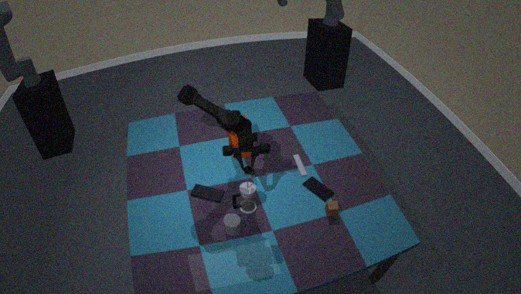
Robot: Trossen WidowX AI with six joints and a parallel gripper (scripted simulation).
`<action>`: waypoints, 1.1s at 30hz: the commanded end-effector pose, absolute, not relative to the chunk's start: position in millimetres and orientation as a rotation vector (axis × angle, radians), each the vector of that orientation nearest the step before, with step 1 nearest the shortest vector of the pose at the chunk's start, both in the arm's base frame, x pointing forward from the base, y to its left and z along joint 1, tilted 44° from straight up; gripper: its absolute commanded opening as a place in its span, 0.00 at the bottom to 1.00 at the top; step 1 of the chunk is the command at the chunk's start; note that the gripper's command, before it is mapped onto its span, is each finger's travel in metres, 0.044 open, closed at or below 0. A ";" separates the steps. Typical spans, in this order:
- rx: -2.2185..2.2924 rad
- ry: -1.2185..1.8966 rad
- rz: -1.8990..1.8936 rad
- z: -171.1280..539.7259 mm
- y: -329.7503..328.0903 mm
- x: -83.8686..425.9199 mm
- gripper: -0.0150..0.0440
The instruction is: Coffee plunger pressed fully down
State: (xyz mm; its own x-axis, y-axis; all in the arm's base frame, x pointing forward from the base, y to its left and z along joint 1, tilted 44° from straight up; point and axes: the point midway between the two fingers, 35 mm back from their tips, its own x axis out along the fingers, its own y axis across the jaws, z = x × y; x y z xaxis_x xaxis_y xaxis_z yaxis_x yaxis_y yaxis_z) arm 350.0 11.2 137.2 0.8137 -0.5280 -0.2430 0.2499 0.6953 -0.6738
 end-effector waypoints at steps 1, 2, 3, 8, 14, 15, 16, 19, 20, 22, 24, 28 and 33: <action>-0.674 0.444 -0.448 137.5 11.6 350.4 0.45; -0.674 0.444 -0.448 137.3 11.4 350.5 0.45; -0.674 0.444 -0.448 136.8 11.1 350.6 0.45; -0.674 0.445 -0.447 131.8 7.2 351.7 0.45; -0.673 0.446 -0.447 124.1 1.0 353.3 0.45; -0.673 0.446 -0.447 122.8 -0.1 353.6 0.45; -0.673 0.446 -0.447 121.6 -1.1 353.8 0.45; -0.672 0.447 -0.447 117.9 -4.4 354.5 0.45; -0.672 0.447 -0.447 116.6 -5.5 354.7 0.45; -0.672 0.447 -0.447 114.1 -7.7 355.2 0.45; -0.672 0.447 -0.447 111.7 -9.9 355.6 0.45; -0.672 0.448 -0.446 106.9 -14.5 356.4 0.45; -0.672 0.447 -0.446 101.0 -20.3 357.3 0.45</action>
